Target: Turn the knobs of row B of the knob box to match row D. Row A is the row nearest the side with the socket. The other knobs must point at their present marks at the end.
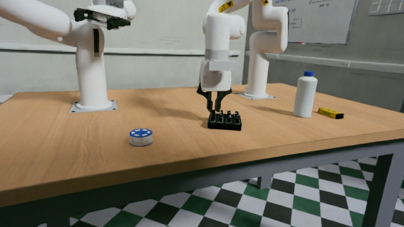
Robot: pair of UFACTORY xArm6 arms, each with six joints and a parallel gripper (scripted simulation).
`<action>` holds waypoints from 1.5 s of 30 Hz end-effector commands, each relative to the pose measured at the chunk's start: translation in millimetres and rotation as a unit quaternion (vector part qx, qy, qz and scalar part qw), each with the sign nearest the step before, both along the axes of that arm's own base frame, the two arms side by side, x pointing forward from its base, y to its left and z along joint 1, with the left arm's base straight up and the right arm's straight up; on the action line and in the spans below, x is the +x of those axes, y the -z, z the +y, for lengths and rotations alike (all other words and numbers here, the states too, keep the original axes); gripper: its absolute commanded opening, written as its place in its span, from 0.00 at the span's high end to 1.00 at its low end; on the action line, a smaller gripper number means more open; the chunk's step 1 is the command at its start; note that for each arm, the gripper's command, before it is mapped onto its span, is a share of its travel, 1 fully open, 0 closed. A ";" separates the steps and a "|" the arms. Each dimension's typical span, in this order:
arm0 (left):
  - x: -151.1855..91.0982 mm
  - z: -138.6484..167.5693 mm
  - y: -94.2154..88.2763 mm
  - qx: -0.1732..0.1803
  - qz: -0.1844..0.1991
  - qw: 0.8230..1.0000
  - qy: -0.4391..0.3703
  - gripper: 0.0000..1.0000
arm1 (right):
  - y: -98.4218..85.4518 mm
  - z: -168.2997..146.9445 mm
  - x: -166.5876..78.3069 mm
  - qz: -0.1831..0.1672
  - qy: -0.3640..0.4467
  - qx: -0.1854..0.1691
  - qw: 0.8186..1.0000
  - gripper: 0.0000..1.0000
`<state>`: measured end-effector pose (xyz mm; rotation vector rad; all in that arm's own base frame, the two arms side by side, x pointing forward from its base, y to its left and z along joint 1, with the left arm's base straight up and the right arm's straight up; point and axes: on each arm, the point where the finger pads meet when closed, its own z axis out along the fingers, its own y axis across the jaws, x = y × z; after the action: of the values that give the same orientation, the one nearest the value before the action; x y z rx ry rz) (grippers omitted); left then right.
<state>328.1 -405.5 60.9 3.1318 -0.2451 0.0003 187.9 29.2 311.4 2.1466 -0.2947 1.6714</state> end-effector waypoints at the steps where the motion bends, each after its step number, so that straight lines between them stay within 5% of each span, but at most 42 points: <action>1: 0.9 -1.2 2.4 -0.002 -0.001 1.000 0.000 0.79 | -0.6 0.2 -0.1 0.000 0.000 0.001 1.000 0.00; 22: 1.0 -1.2 6.5 -0.002 -0.001 1.000 0.000 0.79 | -0.6 0.2 -0.1 0.000 0.000 0.001 1.000 0.00; 23: 1.0 -1.2 6.5 -0.002 -0.001 1.000 0.000 0.90 | -0.6 0.2 -0.1 0.000 0.000 0.001 1.000 0.00; 45: 1.0 -1.2 6.5 -0.002 -0.001 1.000 -0.005 0.90 | -0.6 0.2 -0.1 0.000 0.000 0.001 1.000 0.00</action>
<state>328.0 -405.4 52.4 3.1325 -0.2397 -0.0002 187.9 29.2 311.4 2.1466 -0.2947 1.6714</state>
